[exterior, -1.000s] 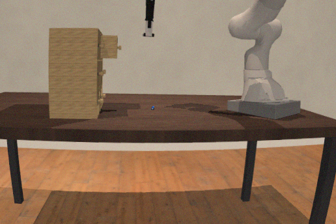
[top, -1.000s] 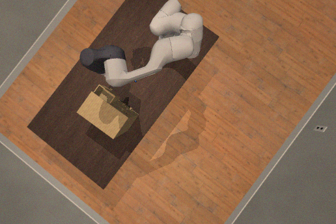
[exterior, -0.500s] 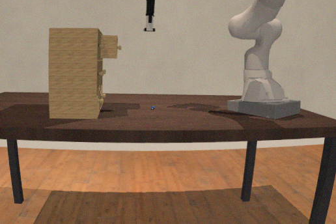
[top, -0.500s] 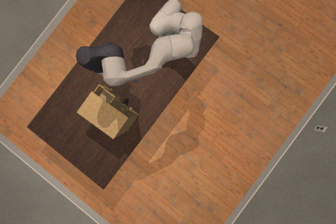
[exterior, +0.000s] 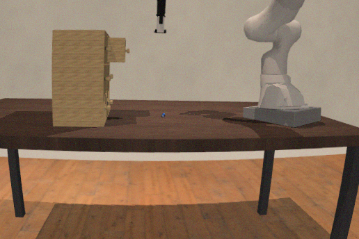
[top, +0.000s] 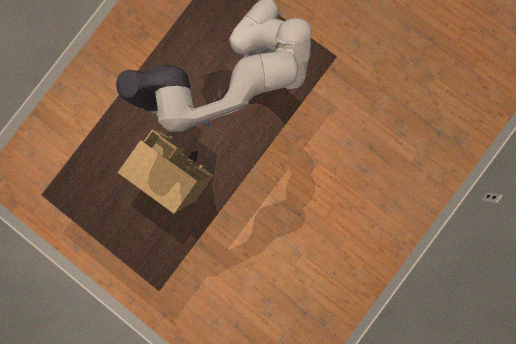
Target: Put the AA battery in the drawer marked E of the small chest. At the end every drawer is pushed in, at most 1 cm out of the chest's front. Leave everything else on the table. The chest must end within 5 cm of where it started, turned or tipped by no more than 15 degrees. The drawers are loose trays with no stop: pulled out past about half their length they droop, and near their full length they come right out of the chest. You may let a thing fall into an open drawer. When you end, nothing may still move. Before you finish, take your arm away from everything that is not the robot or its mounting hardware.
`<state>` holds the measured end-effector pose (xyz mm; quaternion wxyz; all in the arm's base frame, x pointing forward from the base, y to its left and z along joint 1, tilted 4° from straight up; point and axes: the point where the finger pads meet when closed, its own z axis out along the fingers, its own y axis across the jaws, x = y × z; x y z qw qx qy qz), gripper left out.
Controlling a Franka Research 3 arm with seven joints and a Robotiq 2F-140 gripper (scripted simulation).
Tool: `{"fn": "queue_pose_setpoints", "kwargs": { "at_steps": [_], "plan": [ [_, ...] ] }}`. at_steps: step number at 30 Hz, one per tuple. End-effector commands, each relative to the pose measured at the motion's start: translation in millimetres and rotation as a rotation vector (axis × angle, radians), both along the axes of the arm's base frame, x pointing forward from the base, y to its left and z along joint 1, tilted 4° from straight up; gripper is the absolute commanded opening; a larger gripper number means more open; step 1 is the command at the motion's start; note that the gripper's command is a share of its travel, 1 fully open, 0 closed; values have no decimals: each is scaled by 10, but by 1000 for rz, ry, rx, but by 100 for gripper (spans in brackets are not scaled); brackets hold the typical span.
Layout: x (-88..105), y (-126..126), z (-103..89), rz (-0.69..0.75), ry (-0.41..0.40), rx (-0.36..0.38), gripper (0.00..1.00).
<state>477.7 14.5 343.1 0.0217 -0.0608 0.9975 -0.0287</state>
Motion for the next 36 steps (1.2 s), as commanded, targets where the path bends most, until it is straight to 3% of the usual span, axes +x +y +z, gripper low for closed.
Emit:
{"fn": "queue_pose_setpoints", "kwargs": {
  "at_steps": [1,8,18,20,32,36],
  "plan": [
    [-4,0,2,-5,-15,1,6],
    [-17,-2,-4,-2,-70,7,6],
    [-69,-9,-27,12,-292,34,6],
    [-69,-9,-27,12,-292,34,6],
    [-152,-20,-66,34,-644,76,6],
    [-170,-24,-73,38,-718,84,6]
  ]
}}
